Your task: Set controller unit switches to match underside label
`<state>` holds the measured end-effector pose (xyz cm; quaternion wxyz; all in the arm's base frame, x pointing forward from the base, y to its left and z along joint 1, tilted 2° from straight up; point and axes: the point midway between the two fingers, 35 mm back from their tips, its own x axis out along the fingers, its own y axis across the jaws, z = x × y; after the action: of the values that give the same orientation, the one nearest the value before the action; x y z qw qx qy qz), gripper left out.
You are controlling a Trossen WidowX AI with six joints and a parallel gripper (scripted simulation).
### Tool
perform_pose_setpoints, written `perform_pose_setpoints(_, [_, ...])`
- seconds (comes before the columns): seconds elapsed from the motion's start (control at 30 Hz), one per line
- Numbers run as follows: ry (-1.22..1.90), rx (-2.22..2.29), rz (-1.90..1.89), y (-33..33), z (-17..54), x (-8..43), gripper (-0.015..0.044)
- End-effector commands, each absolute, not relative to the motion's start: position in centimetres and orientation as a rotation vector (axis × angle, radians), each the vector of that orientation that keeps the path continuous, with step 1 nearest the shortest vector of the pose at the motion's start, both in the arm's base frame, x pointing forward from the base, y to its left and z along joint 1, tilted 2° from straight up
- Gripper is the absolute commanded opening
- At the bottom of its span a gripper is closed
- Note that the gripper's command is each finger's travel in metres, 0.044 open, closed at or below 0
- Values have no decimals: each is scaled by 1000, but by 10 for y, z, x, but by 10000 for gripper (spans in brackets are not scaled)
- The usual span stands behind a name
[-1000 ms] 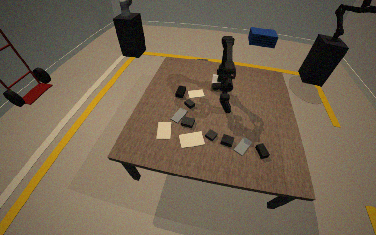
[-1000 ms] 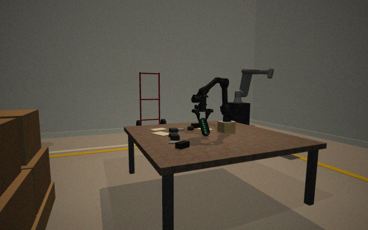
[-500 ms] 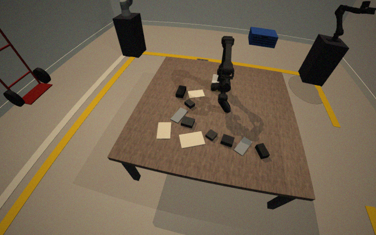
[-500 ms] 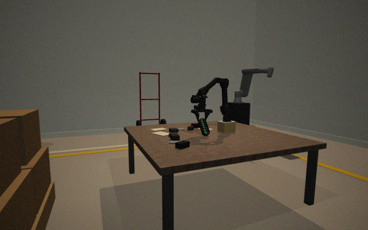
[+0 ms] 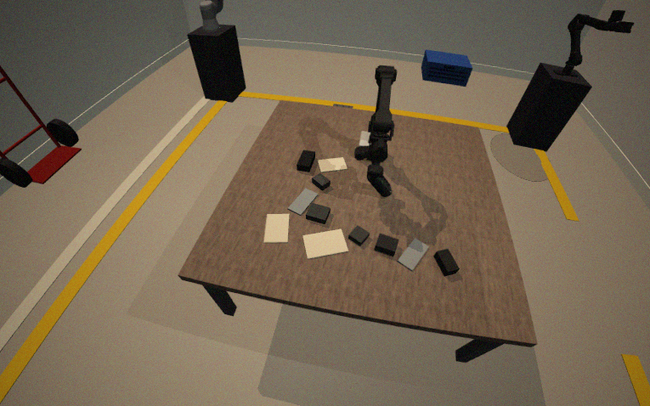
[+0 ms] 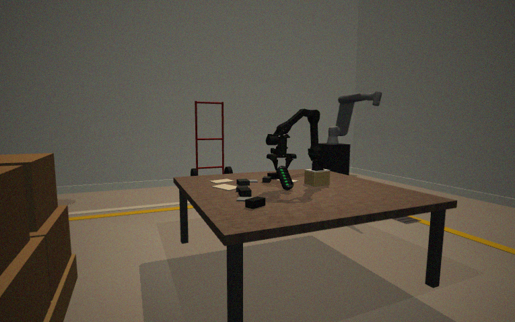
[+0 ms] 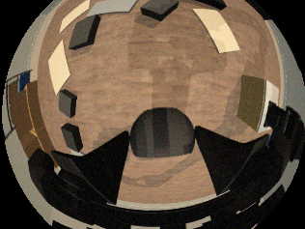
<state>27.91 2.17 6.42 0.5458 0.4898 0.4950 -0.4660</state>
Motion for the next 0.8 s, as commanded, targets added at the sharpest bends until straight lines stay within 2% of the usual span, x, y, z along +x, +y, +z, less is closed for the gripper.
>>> perform_pose_setpoints(0.0, [1194, 1147, -1111, 20, 57, 275, 338])
perform_pose_setpoints(0.77, [1193, 1146, -1112, 5, 48, 277, 338])
